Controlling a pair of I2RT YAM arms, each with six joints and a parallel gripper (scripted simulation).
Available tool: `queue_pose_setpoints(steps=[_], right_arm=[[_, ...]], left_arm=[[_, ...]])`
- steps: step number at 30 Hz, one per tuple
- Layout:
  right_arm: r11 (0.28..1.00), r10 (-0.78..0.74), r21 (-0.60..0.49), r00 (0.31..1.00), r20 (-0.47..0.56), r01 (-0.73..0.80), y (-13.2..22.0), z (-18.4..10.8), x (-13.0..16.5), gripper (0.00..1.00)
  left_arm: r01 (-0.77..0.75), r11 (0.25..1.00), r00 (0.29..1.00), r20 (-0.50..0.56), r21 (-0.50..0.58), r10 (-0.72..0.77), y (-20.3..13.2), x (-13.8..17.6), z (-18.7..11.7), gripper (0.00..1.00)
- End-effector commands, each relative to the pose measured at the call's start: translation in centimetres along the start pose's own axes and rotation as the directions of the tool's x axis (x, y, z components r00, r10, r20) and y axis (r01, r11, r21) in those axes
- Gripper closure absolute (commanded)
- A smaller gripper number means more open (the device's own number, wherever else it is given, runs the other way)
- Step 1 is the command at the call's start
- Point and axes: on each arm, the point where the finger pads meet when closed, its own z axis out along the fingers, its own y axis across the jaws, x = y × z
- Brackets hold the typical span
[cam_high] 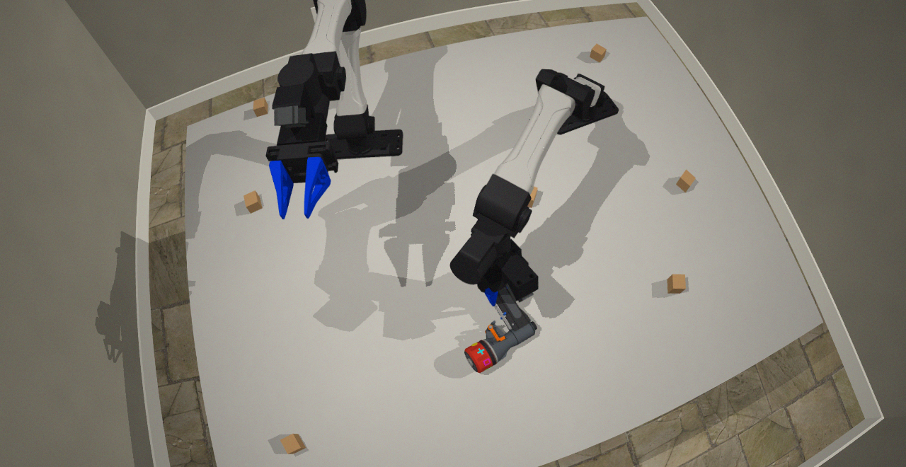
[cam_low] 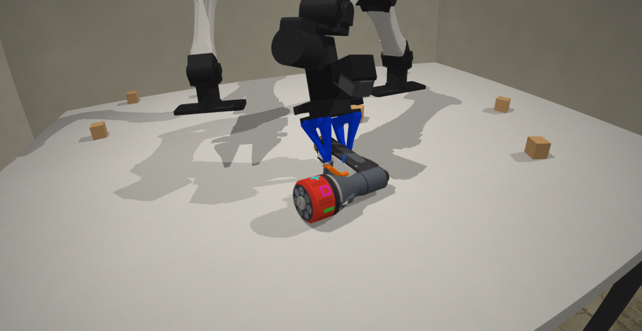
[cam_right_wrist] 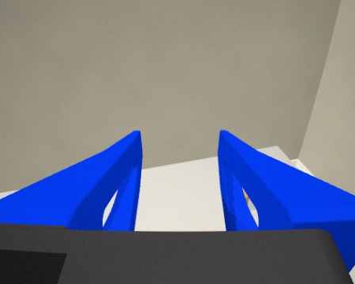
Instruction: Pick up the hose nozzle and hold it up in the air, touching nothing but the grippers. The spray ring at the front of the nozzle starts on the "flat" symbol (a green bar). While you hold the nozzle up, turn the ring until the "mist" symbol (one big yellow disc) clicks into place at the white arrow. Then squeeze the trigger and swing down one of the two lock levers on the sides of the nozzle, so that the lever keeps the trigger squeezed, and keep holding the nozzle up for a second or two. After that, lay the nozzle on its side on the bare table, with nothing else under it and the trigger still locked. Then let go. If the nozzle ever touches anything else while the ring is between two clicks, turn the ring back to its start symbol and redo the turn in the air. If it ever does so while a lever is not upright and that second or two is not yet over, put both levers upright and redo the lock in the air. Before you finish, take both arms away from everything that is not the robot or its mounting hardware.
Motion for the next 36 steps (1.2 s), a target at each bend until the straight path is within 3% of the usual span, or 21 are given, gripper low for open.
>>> queue_pose_setpoints(steps=[1, 9, 18, 20, 21, 25, 30, 33, 36], right_arm=[[1.0, -0.006, 0.002, 1.0, 0.03, 0.006, -0.1, -0.4, -0.9, 0.63], [1.0, -0.006, 0.002, 1.0, 0.03, 0.006, -0.1, -0.4, -0.9, 0.63], [1.0, -0.006, 0.002, 1.0, 0.03, 0.006, -0.1, -0.4, -0.9, 0.63], [1.0, -0.006, 0.002, 1.0, 0.03, 0.006, -0.1, -0.4, -0.9, 0.63], [1.0, -0.006, 0.003, 1.0, 0.03, 0.006, -0.1, -0.4, -0.9, 0.63], [1.0, -0.006, 0.002, 1.0, 0.03, 0.006, -0.1, -0.4, -0.9, 0.63], [1.0, -0.006, 0.002, 1.0, 0.03, 0.006, -0.1, -0.4, -0.9, 0.63], [1.0, -0.006, 0.002, 1.0, 0.03, 0.006, -0.1, -0.4, -0.9, 0.63], [1.0, -0.006, 0.002, 1.0, 0.03, 0.006, -0.1, -0.4, -0.9, 0.63]], left_arm=[[0.001, 0.995, 0.996, 0.087, 0.101, -0.01, -1.8, -1.8, -3.0, 0.64], [-0.008, 0.99, 0.991, 0.137, 0.144, -0.012, -0.8, -2.5, -4.4, 0.64], [-0.086, 0.969, 0.974, 0.224, 0.231, 0.033, 2.0, -0.6, -7.5, 0.64], [-0.144, 0.95, 0.956, 0.288, 0.276, 0.061, 0.1, -1.2, -6.1, 0.64], [-0.156, 0.949, 0.95, 0.304, 0.274, 0.068, 0.0, -2.1, -7.6, 0.64], [-0.186, 0.941, 0.94, 0.33, 0.283, 0.087, -0.7, -2.2, -7.9, 0.64], [-0.275, 0.902, 0.888, 0.448, 0.334, 0.105, -1.9, -2.5, -8.5, 0.64], [-0.347, 0.885, 0.848, 0.506, 0.31, 0.155, -0.7, -2.0, -7.5, 0.64], [-0.352, 0.876, 0.831, 0.541, 0.329, 0.131, -2.0, -3.2, -9.4, 0.64]])
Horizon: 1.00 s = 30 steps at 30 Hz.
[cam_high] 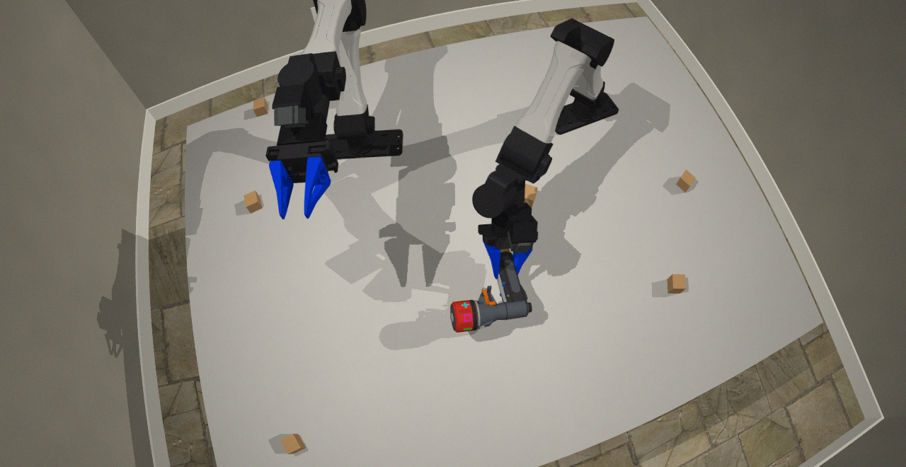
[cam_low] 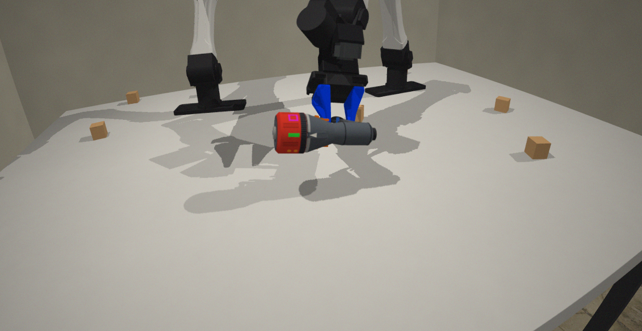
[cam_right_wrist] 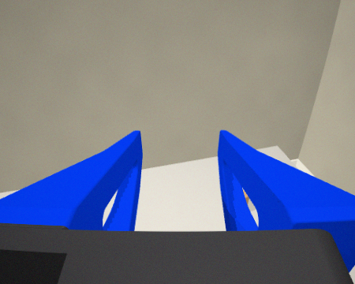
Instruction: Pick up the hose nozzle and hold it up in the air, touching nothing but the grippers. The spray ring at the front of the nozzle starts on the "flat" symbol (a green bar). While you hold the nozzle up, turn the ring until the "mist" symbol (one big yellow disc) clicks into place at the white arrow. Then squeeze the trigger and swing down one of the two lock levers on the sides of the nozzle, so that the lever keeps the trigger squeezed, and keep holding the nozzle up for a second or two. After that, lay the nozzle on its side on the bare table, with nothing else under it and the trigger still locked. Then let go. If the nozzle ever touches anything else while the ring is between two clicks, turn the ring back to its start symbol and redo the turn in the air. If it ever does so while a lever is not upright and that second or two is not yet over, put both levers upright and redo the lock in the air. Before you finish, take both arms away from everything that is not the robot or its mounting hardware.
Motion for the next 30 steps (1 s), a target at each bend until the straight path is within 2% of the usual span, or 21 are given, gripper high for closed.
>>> queue_pose_setpoints(steps=[1, 3, 4, 6, 8, 9, 11, 12, 15, 18, 23, 28, 30], right_arm=[[1.0, -0.006, 0.002, 1.0, 0.03, 0.006, -0.1, -0.4, -0.9, 0.63], [1.0, -0.006, 0.002, 1.0, 0.03, 0.006, -0.1, -0.4, -0.9, 0.63], [1.0, -0.006, 0.002, 1.0, 0.03, 0.006, -0.1, -0.4, -0.9, 0.63], [1.0, -0.006, 0.002, 1.0, 0.03, 0.006, -0.1, -0.4, -0.9, 0.63], [1.0, -0.006, 0.002, 1.0, 0.03, 0.006, -0.1, -0.4, -0.9, 0.63], [1.0, -0.006, 0.002, 1.0, 0.03, 0.006, -0.1, -0.4, -0.9, 0.63], [1.0, -0.006, 0.002, 1.0, 0.03, 0.006, -0.1, -0.4, -0.9, 0.63], [1.0, -0.006, 0.002, 1.0, 0.03, 0.006, -0.1, -0.4, -0.9, 0.63], [1.0, -0.006, 0.002, 1.0, 0.03, 0.006, -0.1, -0.4, -0.9, 0.63], [1.0, -0.006, 0.002, 1.0, 0.03, 0.006, -0.1, -0.4, -0.9, 0.63], [1.0, -0.006, 0.002, 1.0, 0.03, 0.006, -0.1, -0.4, -0.9, 0.63], [1.0, -0.006, 0.002, 1.0, 0.03, 0.006, -0.1, -0.4, -0.9, 0.63], [1.0, -0.006, 0.002, 1.0, 0.03, 0.006, -0.1, -0.4, -0.9, 0.63]], left_arm=[[-0.045, 0.988, 0.967, 0.254, 0.144, 0.007, -3.1, -4.6, -1.7, 0.64], [-0.109, 0.985, 0.959, 0.274, 0.134, 0.069, -2.2, -3.2, -1.3, 0.64], [-0.093, 0.985, 0.952, 0.302, 0.143, 0.046, -2.5, -4.5, -1.7, 0.64], [-0.093, 0.985, 0.952, 0.302, 0.143, 0.046, -2.5, -4.5, -1.7, 0.64], [-0.094, 0.986, 0.942, 0.332, 0.141, 0.043, -2.7, -6.9, -3.1, 0.64], [-0.069, 0.995, 0.977, 0.207, 0.073, 0.052, -0.8, -3.5, -1.6, 0.64], [-0.066, 0.994, 0.973, 0.226, 0.085, 0.045, -1.5, -4.5, -2.0, 0.64], [-0.07, 0.983, 0.946, 0.323, 0.172, 0.01, -2.0, -3.6, -0.7, 0.64], [-0.124, 0.973, 0.924, 0.379, 0.195, 0.042, -3.6, -4.0, -1.7, 0.64], [-0.131, 0.974, 0.902, 0.43, 0.183, 0.041, -2.6, -5.3, -2.1, 0.64], [-0.162, 0.969, 0.877, 0.477, 0.188, 0.054, -2.8, -4.8, -2.7, 0.64], [-0.231, 0.957, 0.818, 0.568, 0.176, 0.092, -2.8, -6.0, -5.6, 0.64], [-0.281, 0.951, 0.784, 0.603, 0.13, 0.149, -1.5, -4.3, -4.6, 0.64]])
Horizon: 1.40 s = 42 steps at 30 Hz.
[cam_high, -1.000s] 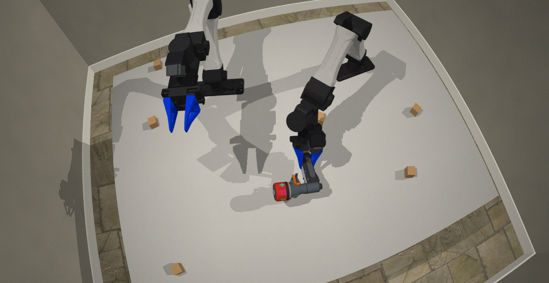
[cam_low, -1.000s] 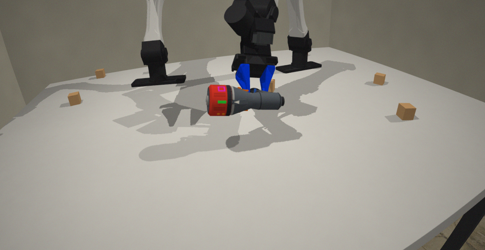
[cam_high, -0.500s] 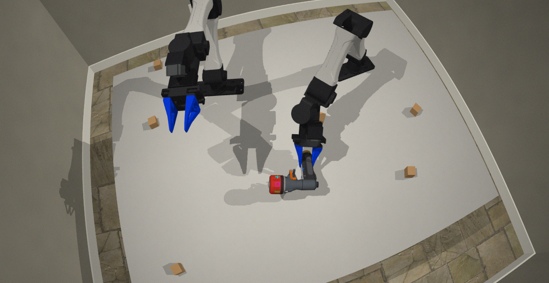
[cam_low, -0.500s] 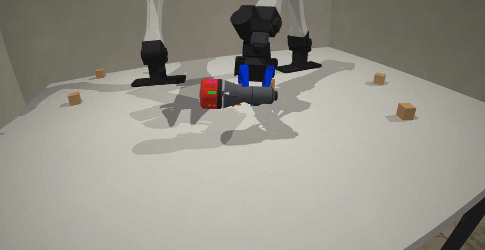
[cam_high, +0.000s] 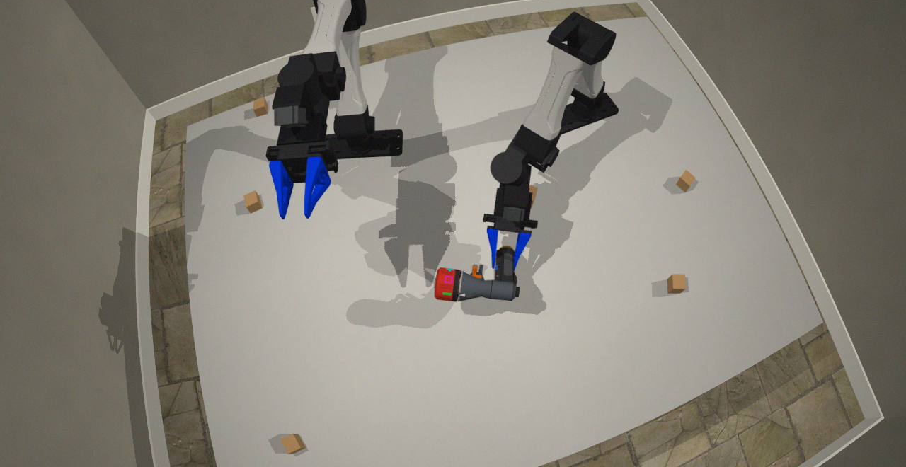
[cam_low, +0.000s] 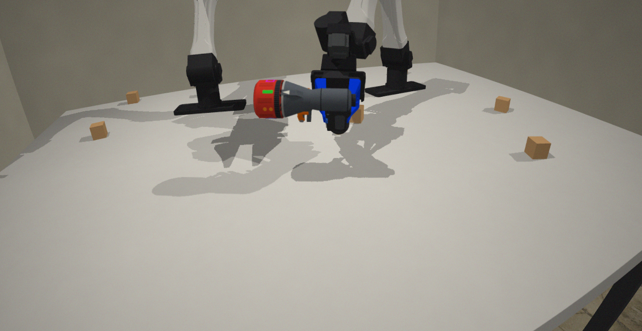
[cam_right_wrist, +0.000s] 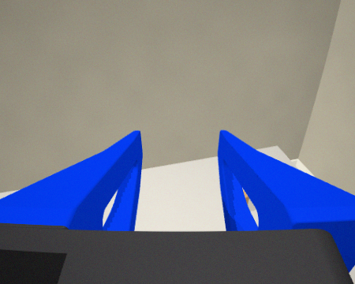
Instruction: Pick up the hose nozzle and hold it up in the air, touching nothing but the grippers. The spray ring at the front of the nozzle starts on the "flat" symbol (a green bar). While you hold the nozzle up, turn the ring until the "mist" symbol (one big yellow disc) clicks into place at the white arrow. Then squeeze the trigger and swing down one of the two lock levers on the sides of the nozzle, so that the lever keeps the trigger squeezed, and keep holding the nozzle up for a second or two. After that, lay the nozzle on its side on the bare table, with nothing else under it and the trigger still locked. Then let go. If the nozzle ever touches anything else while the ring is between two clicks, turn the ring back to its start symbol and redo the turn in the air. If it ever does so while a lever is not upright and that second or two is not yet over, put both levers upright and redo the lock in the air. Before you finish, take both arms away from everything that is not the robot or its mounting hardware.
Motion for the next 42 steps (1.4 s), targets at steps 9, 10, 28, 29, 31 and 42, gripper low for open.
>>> queue_pose_setpoints(steps=[9, 10, 28, 29, 31, 42], right_arm=[[1.0, -0.006, 0.002, 1.0, 0.03, 0.006, -0.1, -0.4, -0.9, 0.63], [1.0, -0.006, 0.002, 1.0, 0.03, 0.006, -0.1, -0.4, -0.9, 0.63], [1.0, -0.006, 0.002, 1.0, 0.03, 0.006, -0.1, -0.4, -0.9, 0.63], [1.0, -0.006, 0.002, 1.0, 0.03, 0.006, -0.1, -0.4, -0.9, 0.63], [1.0, -0.006, 0.002, 1.0, 0.03, 0.006, -0.1, -0.4, -0.9, 0.13], [1.0, -0.005, 0.002, 1.0, 0.03, 0.005, -0.1, -0.4, -0.9, 0.13]], left_arm=[[-0.117, 0.993, 0.928, 0.357, -0.002, 0.11, 1.0, -4.7, -4.0, 0.64], [-0.117, 0.993, 0.928, 0.357, -0.002, 0.11, 1.0, -4.7, -4.0, 0.64], [0.002, 0.997, 0.822, 0.567, 0.073, -0.043, 0.0, -9.5, -6.1, 0.64], [0.005, 0.997, 0.816, 0.576, 0.079, -0.05, -0.3, -10.0, -6.2, 0.64], [0.007, 0.997, 0.815, 0.578, 0.081, -0.053, -0.4, -9.9, -6.2, 0.64], [0.038, 0.996, 0.801, 0.592, 0.086, -0.082, -0.1, -11.3, -7.2, 0.64]])
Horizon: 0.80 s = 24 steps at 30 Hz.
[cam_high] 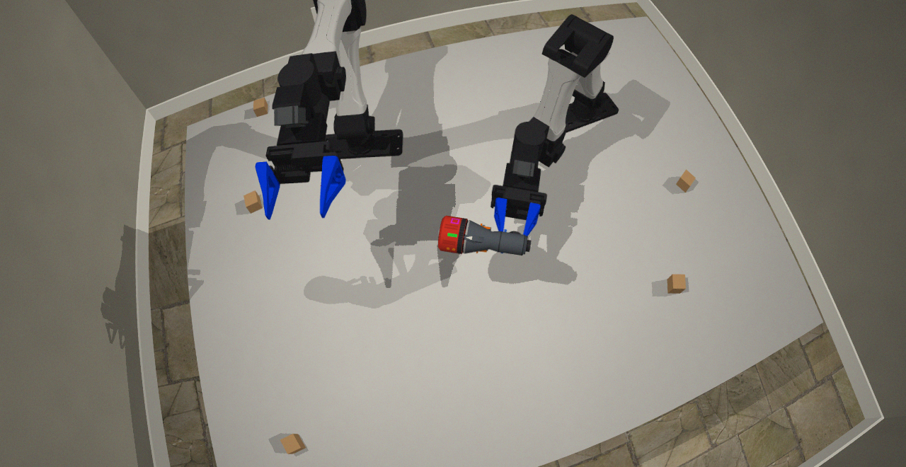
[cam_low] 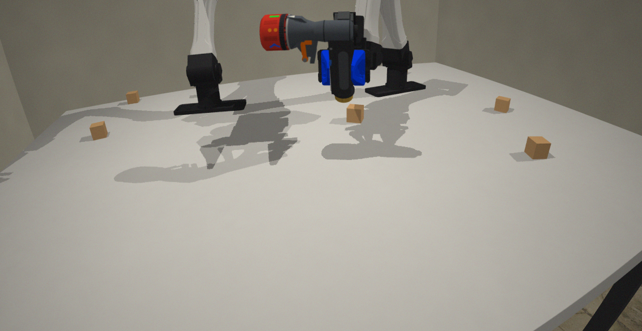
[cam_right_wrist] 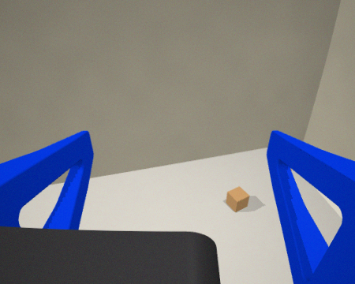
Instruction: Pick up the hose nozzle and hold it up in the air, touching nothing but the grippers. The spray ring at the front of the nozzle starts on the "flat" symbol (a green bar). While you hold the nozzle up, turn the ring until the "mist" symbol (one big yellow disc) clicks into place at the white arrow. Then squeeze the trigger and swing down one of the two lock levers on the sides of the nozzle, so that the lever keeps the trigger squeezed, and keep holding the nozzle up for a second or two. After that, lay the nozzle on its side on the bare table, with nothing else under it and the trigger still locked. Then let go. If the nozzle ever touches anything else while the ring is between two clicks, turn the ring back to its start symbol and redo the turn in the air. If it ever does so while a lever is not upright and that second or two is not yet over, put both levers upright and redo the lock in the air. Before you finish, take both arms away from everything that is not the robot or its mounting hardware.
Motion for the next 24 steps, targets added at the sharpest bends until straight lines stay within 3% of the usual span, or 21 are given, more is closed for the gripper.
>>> queue_pose_setpoints(steps=[1, 4, 5, 10, 17, 19, 24], right_arm=[[1.0, -0.005, 0.002, 1.0, 0.03, 0.005, -0.1, -0.4, -0.9, 0.13], [1.0, -0.005, 0.002, 1.0, 0.03, 0.005, -0.1, -0.4, -0.9, 0.13], [0.999, 0.021, -0.028, 0.998, -0.059, -0.023, 0.5, 1.4, 2.9, 0.13], [0.969, 0.142, -0.198, 0.989, -0.032, -0.146, 3.0, 2.1, 2.5, 0.13], [0.83, 0.296, -0.455, 0.947, -0.128, -0.321, 7.3, 2.7, 4.6, 0.13], [0.83, 0.296, -0.455, 0.947, -0.128, -0.321, 7.3, 2.7, 4.6, 0.13], [0.684, 0.355, -0.58, 0.896, -0.267, -0.443, 9.8, 2.2, 7.3, 0.13]], left_arm=[[0.105, 0.994, 0.977, 0.185, 0.008, -0.104, -0.5, -6.1, 0.3, 0.64], [0.108, 0.994, 0.976, 0.188, 0.008, -0.107, -0.5, -6.3, 0.2, 0.64], [0.108, 0.994, 0.976, 0.188, 0.008, -0.107, -0.5, -6.3, 0.2, 0.64], [0.108, 0.994, 0.976, 0.188, 0.008, -0.107, -0.5, -6.3, 0.2, 0.64], [0.108, 0.994, 0.976, 0.188, 0.008, -0.107, -0.5, -6.3, 0.2, 0.64], [0.108, 0.994, 0.976, 0.188, 0.008, -0.107, -0.5, -6.3, 0.2, 0.64], [0.108, 0.994, 0.976, 0.188, 0.008, -0.107, -0.5, -6.3, 0.2, 0.64]])
